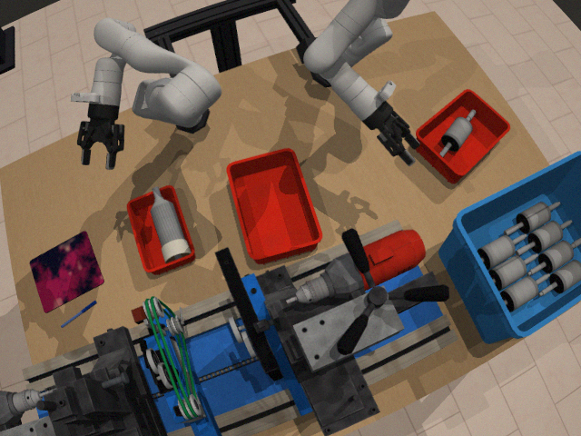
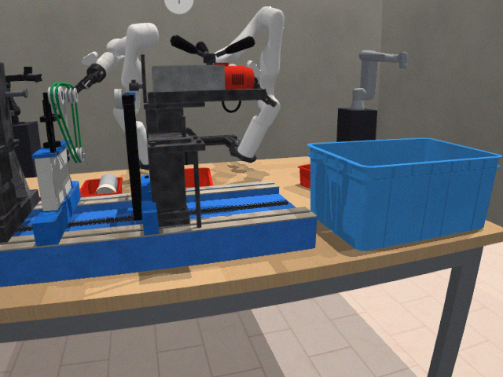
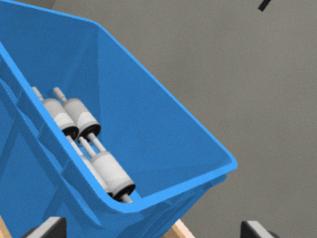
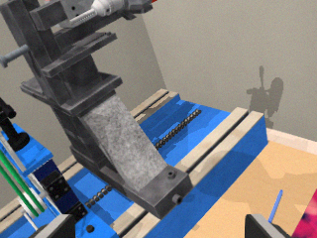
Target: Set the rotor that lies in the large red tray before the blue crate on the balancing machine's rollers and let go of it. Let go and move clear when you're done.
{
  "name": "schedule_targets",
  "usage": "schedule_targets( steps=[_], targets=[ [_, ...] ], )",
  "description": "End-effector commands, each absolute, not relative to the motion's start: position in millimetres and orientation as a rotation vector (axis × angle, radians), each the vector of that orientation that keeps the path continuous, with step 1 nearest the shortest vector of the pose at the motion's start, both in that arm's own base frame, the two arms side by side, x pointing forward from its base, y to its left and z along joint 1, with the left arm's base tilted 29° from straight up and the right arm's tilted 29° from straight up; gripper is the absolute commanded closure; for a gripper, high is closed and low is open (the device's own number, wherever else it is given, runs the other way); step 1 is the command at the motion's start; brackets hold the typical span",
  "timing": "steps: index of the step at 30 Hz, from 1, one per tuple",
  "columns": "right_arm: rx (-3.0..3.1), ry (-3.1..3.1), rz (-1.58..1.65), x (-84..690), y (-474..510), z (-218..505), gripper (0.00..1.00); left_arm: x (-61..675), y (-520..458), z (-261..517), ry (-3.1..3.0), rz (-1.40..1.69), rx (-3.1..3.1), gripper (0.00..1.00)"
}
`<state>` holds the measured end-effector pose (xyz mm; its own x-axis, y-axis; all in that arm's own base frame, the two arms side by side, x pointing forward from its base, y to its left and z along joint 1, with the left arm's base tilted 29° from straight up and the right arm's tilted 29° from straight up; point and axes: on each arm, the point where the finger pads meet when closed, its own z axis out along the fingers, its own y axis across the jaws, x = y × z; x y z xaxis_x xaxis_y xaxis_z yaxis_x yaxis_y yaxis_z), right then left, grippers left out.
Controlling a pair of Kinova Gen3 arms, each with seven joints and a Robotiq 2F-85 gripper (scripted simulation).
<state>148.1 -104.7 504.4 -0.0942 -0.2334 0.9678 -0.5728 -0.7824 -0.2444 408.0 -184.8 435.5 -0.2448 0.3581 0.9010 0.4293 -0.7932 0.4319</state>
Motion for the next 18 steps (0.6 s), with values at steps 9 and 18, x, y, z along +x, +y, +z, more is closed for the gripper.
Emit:
schedule_targets(
  steps=[9,18],
  targets=[
    [1.925,-0.888,1.963,147.9,-104.7,504.6,0.002,400.9,-171.1,438.7,-1.072,-2.195,-1.909,0.002],
    [1.925,-0.888,1.963,147.9,-104.7,504.6,0.002,389.4,-148.0,443.2,-1.202,-2.13,-1.922,0.002]
  ],
)
